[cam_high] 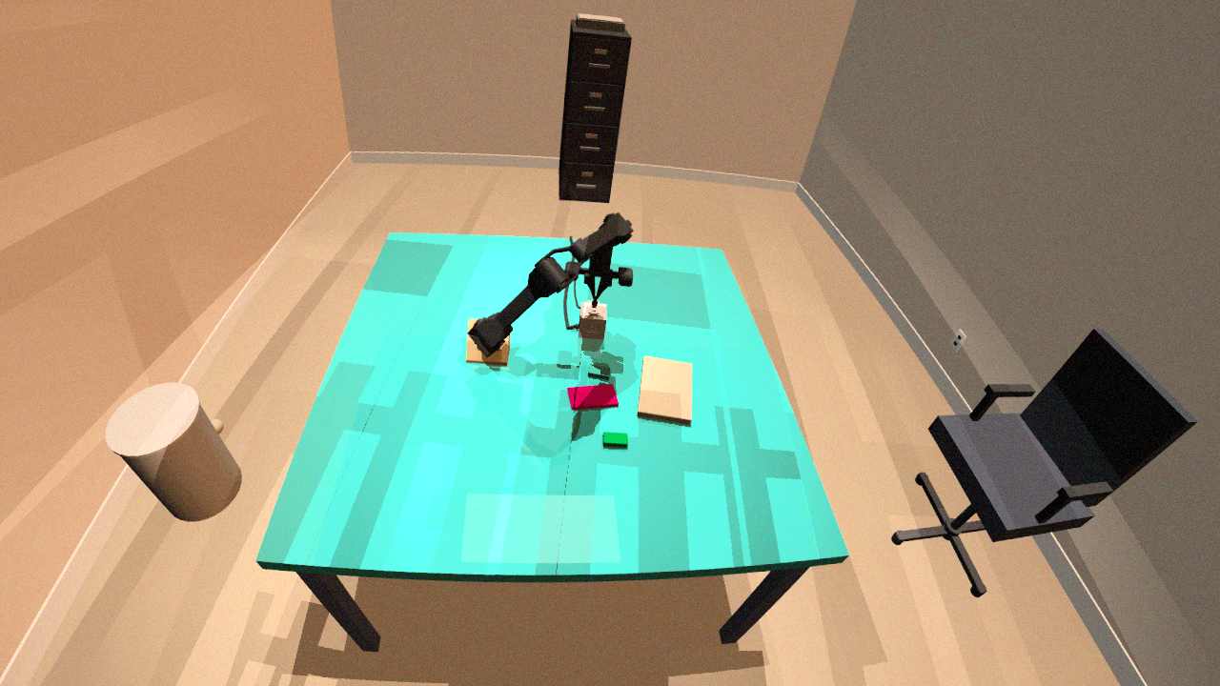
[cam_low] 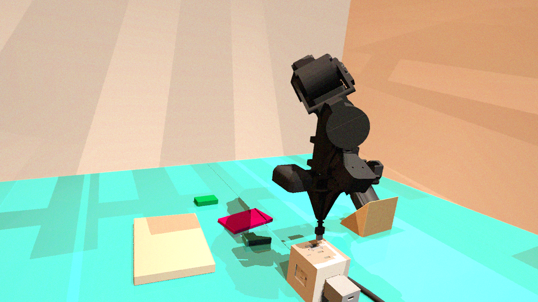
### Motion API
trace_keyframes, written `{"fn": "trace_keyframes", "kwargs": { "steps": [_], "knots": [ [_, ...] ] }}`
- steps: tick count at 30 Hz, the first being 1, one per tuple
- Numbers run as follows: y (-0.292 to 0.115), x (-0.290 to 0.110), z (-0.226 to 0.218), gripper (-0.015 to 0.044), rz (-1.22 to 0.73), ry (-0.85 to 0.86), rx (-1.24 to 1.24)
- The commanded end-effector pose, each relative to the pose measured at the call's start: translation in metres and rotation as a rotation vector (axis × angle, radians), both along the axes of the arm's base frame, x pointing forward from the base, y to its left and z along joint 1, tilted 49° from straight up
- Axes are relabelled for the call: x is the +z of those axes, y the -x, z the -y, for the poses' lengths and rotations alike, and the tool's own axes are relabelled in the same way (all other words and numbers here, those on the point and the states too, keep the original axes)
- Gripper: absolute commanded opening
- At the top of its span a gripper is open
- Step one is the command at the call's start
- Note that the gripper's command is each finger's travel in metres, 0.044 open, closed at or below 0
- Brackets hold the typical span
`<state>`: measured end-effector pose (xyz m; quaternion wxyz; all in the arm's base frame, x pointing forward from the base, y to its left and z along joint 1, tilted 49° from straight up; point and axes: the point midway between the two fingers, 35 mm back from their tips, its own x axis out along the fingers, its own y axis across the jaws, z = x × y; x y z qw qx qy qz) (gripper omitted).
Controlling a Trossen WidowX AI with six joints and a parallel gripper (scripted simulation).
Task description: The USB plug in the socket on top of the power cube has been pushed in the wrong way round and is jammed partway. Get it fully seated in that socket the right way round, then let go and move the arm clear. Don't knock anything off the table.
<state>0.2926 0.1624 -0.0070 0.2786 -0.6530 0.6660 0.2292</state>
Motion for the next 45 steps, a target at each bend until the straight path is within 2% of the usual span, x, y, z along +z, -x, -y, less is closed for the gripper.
{"fn": "trace_keyframes", "kwargs": {
  "steps": [1,45],
  "knots": [
    [-0.0003,-0.0003,0.0015,0.0000,-0.001,0.006,0.006],
    [-0.0004,-0.0016,0.0074,0.0000,-0.013,0.024,0.015]
  ]
}}
